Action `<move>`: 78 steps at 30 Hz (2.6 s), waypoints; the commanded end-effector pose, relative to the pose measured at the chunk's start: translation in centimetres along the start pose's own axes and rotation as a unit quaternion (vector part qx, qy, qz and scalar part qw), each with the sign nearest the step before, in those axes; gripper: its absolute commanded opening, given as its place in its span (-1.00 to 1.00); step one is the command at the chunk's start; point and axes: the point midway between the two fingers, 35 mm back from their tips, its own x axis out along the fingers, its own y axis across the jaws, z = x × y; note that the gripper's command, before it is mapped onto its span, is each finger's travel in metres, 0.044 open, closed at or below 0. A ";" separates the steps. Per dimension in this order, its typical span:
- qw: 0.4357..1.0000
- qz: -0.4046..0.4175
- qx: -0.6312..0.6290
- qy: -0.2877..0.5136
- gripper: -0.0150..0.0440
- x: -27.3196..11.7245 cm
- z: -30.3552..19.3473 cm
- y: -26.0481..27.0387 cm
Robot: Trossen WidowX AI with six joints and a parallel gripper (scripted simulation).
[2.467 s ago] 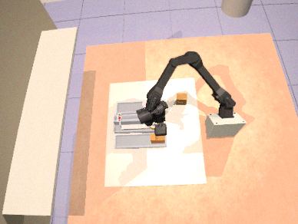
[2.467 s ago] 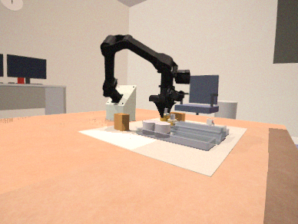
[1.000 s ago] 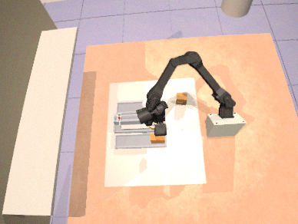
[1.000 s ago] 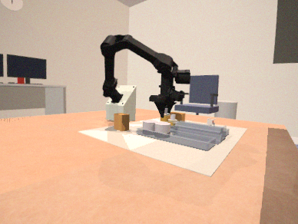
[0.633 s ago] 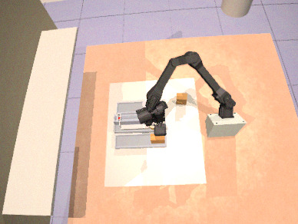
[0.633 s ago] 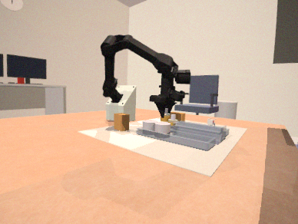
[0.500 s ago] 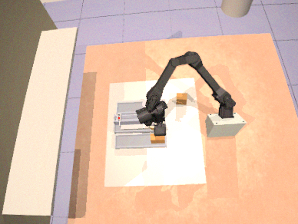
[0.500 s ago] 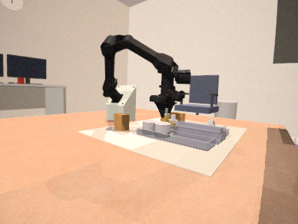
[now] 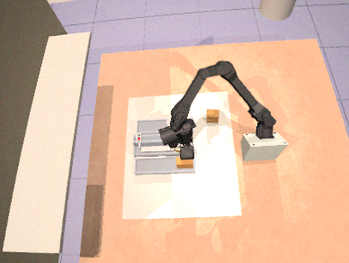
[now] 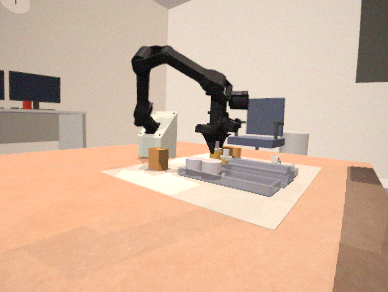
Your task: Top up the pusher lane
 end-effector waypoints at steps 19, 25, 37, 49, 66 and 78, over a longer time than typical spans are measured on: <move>1.000 -0.002 0.007 -0.010 -0.49 0.5 0.7 -0.2; 1.000 -0.002 0.007 -0.010 -0.49 0.7 0.7 -0.2; 1.000 -0.002 0.007 -0.010 -0.49 1.2 0.6 -0.2; 1.000 -0.002 0.007 -0.010 -0.49 1.6 0.6 -0.2; 1.000 -0.003 0.007 -0.010 -0.49 2.2 0.5 -0.2; 1.000 -0.003 0.007 -0.010 -0.49 2.5 0.4 -0.2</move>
